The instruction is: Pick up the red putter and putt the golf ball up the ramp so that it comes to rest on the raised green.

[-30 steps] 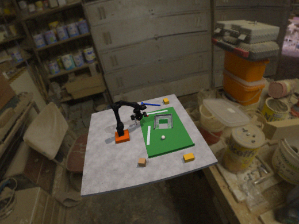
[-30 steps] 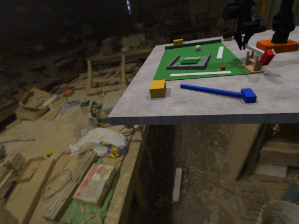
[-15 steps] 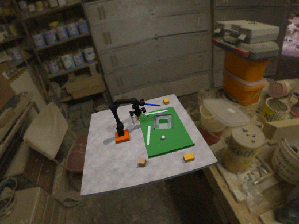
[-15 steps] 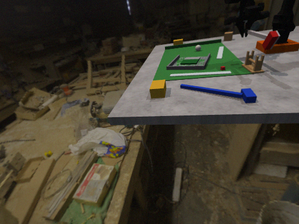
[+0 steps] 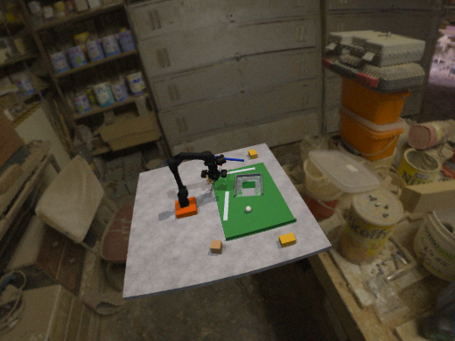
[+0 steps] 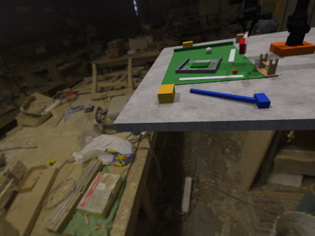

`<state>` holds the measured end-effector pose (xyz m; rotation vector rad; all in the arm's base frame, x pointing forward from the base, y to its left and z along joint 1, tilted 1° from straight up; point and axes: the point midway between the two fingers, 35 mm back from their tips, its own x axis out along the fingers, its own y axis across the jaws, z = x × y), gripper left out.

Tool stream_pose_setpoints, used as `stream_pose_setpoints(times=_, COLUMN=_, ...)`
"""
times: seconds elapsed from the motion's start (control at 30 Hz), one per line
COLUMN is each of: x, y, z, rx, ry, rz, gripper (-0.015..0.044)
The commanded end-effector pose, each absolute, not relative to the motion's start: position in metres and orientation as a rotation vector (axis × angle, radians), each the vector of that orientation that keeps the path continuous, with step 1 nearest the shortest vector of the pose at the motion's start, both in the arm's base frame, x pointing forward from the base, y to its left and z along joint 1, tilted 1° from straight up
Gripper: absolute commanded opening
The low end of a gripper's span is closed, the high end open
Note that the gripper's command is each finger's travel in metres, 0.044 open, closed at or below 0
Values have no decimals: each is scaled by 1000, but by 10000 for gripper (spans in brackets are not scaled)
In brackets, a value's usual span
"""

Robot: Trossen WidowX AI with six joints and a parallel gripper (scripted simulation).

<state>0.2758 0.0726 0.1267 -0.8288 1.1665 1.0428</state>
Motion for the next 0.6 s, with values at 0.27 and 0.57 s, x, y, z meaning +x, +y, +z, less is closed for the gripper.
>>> stream_pose_setpoints(times=0.27, x=290, y=7, z=128, rx=-590, ry=1324, rz=720, gripper=0)
stream_pose_setpoints(times=0.57, x=290, y=-43, z=131, rx=-408, ry=1409, rz=499, gripper=0)
